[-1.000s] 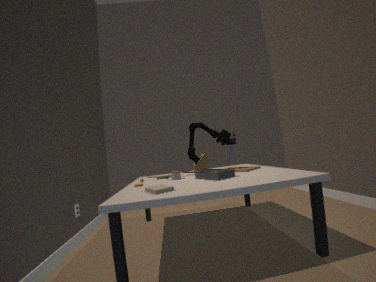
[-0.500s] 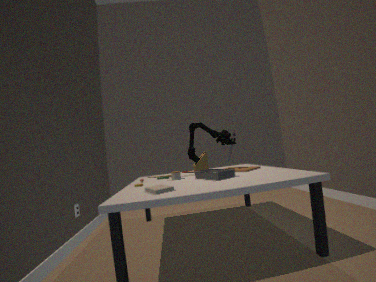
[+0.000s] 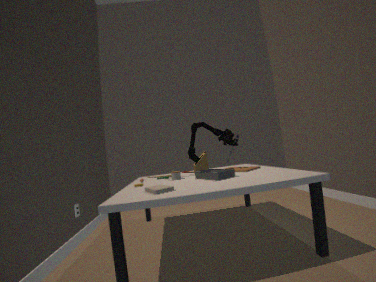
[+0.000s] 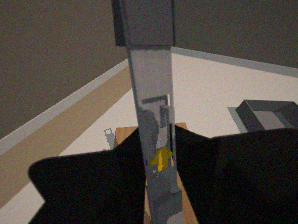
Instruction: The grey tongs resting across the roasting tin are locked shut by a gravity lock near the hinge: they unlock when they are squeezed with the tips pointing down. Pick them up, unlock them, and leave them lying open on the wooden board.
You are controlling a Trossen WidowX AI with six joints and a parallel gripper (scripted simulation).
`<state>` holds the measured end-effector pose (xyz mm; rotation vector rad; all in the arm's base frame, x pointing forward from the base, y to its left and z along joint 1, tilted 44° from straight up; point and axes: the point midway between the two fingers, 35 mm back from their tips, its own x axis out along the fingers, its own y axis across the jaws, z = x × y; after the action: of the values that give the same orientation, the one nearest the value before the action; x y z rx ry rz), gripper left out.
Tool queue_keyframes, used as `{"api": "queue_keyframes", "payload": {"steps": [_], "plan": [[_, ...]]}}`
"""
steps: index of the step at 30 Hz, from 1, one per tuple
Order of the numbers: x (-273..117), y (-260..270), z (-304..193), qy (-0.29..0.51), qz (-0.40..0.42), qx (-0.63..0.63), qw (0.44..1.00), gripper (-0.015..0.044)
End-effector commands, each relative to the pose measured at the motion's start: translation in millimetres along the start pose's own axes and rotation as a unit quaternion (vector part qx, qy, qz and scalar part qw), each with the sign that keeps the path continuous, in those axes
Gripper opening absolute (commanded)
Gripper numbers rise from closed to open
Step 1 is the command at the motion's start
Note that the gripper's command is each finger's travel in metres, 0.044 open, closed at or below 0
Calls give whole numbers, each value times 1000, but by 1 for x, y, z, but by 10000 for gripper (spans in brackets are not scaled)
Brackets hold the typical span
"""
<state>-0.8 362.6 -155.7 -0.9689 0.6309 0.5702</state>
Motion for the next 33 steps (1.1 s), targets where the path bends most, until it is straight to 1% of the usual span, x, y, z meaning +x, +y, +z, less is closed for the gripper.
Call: {"api": "queue_keyframes", "payload": {"steps": [1,17,33], "plan": [[6,4,1,25,2,0,1000,-150],[32,8,-12,167,6,-11,986,-150],[46,4,-26,313,9,-5,950,-150]]}}
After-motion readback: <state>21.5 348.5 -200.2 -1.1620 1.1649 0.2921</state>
